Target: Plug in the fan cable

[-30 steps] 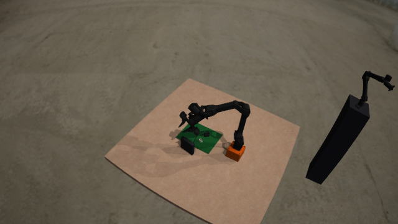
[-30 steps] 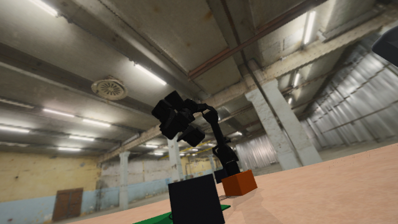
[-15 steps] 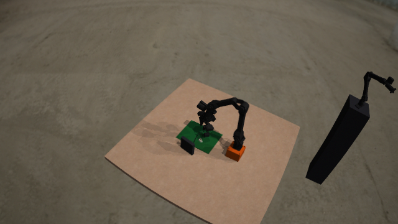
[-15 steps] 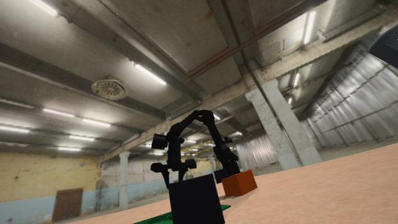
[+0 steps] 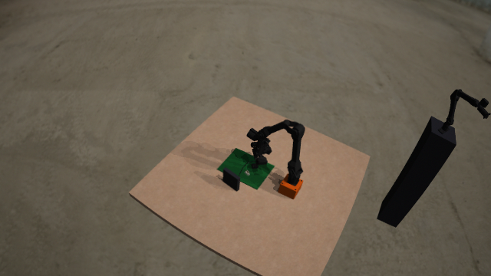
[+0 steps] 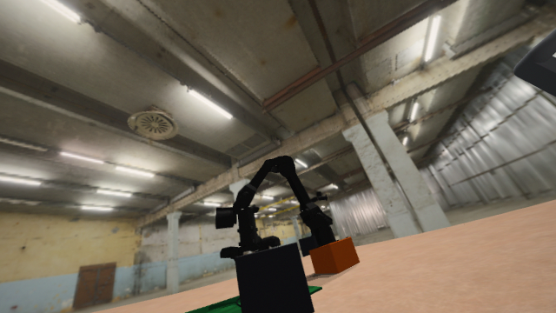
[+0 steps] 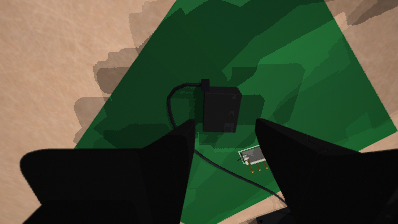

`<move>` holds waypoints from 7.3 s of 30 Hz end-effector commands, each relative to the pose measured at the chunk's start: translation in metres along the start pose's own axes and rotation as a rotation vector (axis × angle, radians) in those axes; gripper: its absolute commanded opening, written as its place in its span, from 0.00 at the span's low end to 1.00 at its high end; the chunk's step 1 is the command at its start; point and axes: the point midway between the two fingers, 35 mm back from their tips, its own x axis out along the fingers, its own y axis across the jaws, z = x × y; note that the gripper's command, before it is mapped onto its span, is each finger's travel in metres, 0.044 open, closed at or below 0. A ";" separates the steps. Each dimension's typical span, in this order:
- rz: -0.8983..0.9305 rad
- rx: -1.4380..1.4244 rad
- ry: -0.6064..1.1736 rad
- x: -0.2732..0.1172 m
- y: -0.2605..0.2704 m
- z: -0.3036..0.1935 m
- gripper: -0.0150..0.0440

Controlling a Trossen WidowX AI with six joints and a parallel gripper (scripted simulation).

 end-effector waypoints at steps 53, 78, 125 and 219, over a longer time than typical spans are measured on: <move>0.007 0.003 0.002 0.014 0.003 0.000 0.25; 0.007 -0.258 -0.010 -0.030 0.001 -0.003 0.25; -0.053 -1.879 -0.050 -0.029 0.005 -0.010 0.25; 0.793 -2.998 0.328 0.024 0.006 -0.010 0.25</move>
